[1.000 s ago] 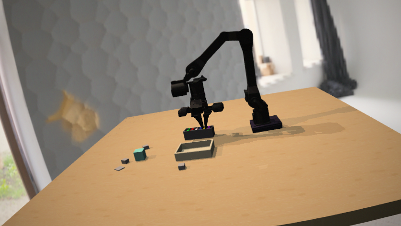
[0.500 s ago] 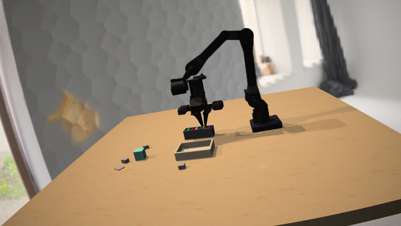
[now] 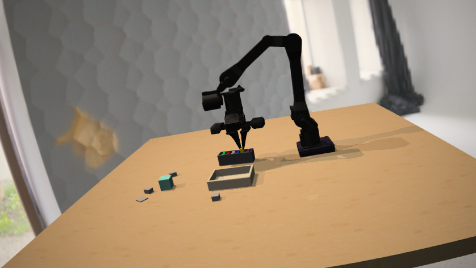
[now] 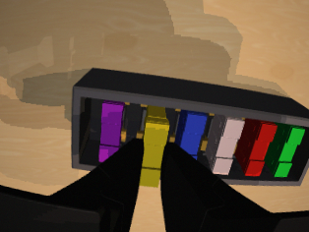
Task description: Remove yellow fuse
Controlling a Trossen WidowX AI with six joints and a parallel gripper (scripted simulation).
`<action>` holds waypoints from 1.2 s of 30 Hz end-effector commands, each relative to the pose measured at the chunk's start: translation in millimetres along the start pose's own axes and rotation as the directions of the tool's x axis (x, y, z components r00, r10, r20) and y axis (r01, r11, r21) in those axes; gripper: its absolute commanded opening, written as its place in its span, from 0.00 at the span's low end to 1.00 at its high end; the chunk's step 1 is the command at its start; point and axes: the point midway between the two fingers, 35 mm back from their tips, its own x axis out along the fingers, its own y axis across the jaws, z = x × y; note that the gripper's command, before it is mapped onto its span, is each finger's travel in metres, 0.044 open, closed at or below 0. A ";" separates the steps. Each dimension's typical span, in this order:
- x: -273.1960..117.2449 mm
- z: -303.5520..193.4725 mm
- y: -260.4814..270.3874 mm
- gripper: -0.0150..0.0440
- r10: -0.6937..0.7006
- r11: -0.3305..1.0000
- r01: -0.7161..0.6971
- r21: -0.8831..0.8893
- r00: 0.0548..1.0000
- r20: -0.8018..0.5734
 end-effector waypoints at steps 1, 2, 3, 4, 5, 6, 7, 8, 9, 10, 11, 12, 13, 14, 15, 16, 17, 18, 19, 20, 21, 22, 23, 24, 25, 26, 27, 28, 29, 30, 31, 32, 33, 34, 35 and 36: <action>-2.9 -0.1 -0.3 0.25 -0.001 1.000 0.001 0.002 1.000 -0.001; -3.4 -0.1 -0.3 0.25 -0.001 1.000 0.001 0.002 1.000 -0.001; -3.9 -0.1 -0.3 0.25 -0.001 1.000 0.001 0.002 1.000 -0.001; -4.4 -0.1 -0.3 0.25 -0.001 1.000 0.001 0.002 1.000 -0.001; -4.9 -0.1 -0.3 0.25 -0.001 1.000 0.001 0.002 1.000 -0.002; -5.4 -0.1 -0.3 0.25 -0.001 1.000 0.001 0.002 1.000 -0.002; -5.9 -0.1 -0.3 0.25 -0.001 1.000 0.001 0.002 1.000 -0.002; -6.3 -0.1 -0.3 0.25 -0.001 1.000 0.001 0.002 1.000 -0.002; -6.8 -0.1 -0.3 0.25 -0.001 1.000 0.001 0.002 1.000 -0.002; -7.3 -0.1 -0.3 0.25 -0.001 1.000 0.001 0.002 1.000 -0.002; -7.8 -0.1 -0.3 0.25 -0.001 1.000 0.001 0.002 1.000 -0.002; -8.3 -0.1 -0.3 0.25 -0.001 1.000 0.001 0.002 1.000 -0.002; -8.8 -0.1 -0.3 0.25 -0.001 1.000 0.001 0.002 1.000 -0.002; -9.3 -0.1 -0.2 0.25 -0.001 1.000 0.001 0.002 1.000 -0.002; -9.8 -0.2 -0.2 0.25 -0.001 1.000 0.001 0.003 1.000 -0.002; -10.3 -0.2 -0.2 0.25 -0.001 1.000 0.001 0.003 1.000 -0.002; -10.8 -0.2 -0.2 0.25 -0.001 1.000 0.001 0.003 1.000 -0.002; -11.3 -0.2 -0.2 0.25 -0.001 1.000 0.001 0.003 1.000 -0.002; -11.8 -0.2 -0.2 0.25 -0.001 1.000 0.001 0.003 1.000 -0.002; -12.3 -0.2 -0.2 0.25 -0.001 1.000 0.001 0.003 1.000 -0.002; -12.8 -0.2 -0.2 0.25 -0.001 1.000 0.001 0.003 1.000 -0.002; -13.3 -0.2 -0.1 0.25 -0.001 1.000 0.001 0.003 1.000 -0.002; -13.8 -0.2 -0.1 0.25 -0.001 1.000 0.001 0.003 1.000 -0.002; -14.3 -0.2 -0.1 0.25 -0.001 1.000 0.001 0.003 1.000 -0.002; -14.8 -0.2 -0.1 0.25 -0.001 1.000 0.001 0.003 1.000 -0.002; -15.3 -0.2 -0.1 0.25 -0.001 1.000 0.001 0.003 1.000 -0.002; -15.8 -0.3 0.0 0.25 -0.001 1.000 0.001 0.003 1.000 -0.002; -16.3 -0.3 0.0 0.25 -0.001 1.000 0.001 0.003 1.000 -0.002; -16.8 -0.3 0.0 0.25 -0.001 1.000 0.001 0.003 1.000 -0.003; -17.3 -0.3 0.0 0.25 -0.001 1.000 0.001 0.003 1.000 -0.003; -17.8 -0.3 0.1 0.25 -0.001 1.000 0.001 0.003 1.000 -0.003; -18.3 -0.3 0.1 0.25 -0.001 1.000 0.001 0.003 1.000 -0.003; -18.8 -0.3 0.1 0.25 -0.001 1.000 0.001 0.003 1.000 -0.003; -19.3 -0.3 0.2 0.25 -0.001 1.000 0.001 0.003 1.000 -0.003; -19.8 -0.3 0.2 0.25 -0.001 1.000 0.001 0.003 1.000 -0.003; -20.3 -0.4 0.2 0.25 -0.001 1.000 0.001 0.003 1.000 -0.003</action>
